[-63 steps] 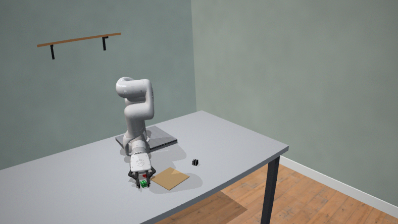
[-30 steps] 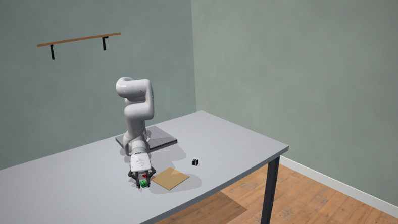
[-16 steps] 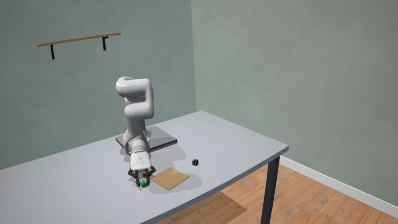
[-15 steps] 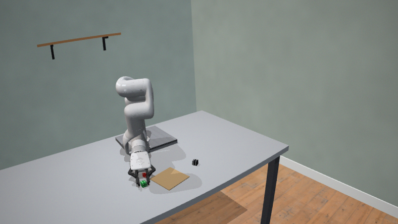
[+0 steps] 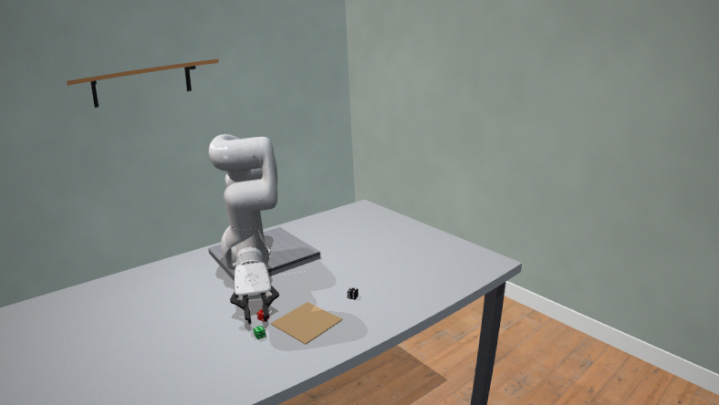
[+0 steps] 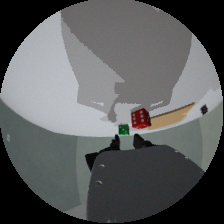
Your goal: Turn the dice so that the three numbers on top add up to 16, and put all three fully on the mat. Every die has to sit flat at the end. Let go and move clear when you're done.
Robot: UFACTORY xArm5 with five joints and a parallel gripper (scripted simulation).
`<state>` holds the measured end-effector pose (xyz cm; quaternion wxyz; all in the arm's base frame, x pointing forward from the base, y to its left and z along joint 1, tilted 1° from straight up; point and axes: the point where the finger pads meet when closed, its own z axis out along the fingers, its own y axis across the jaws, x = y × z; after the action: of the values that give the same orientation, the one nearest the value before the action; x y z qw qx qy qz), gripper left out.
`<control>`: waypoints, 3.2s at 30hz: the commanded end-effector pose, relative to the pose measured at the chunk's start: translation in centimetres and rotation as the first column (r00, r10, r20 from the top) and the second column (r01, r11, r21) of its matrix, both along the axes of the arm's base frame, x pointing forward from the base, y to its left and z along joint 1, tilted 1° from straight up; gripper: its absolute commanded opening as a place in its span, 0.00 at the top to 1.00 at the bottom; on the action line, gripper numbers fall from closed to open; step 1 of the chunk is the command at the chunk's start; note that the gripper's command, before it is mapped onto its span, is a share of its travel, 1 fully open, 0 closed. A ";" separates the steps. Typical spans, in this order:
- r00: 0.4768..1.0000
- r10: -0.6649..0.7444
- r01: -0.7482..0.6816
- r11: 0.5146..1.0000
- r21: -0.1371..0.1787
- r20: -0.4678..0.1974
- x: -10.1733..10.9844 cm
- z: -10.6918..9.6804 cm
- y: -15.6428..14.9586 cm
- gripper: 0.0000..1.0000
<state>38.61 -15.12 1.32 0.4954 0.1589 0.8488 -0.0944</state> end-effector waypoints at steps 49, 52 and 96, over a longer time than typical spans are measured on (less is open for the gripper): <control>0.962 0.015 0.015 0.994 0.108 -0.273 1.4 6.7 -0.5 0.58; 0.953 0.018 0.019 0.993 0.120 -0.303 1.6 6.8 -0.6 0.58; 0.543 0.176 0.186 0.929 0.321 -0.821 5.1 9.1 -2.0 0.00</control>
<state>43.60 -17.04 10.22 -0.0112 0.1872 0.9823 0.0021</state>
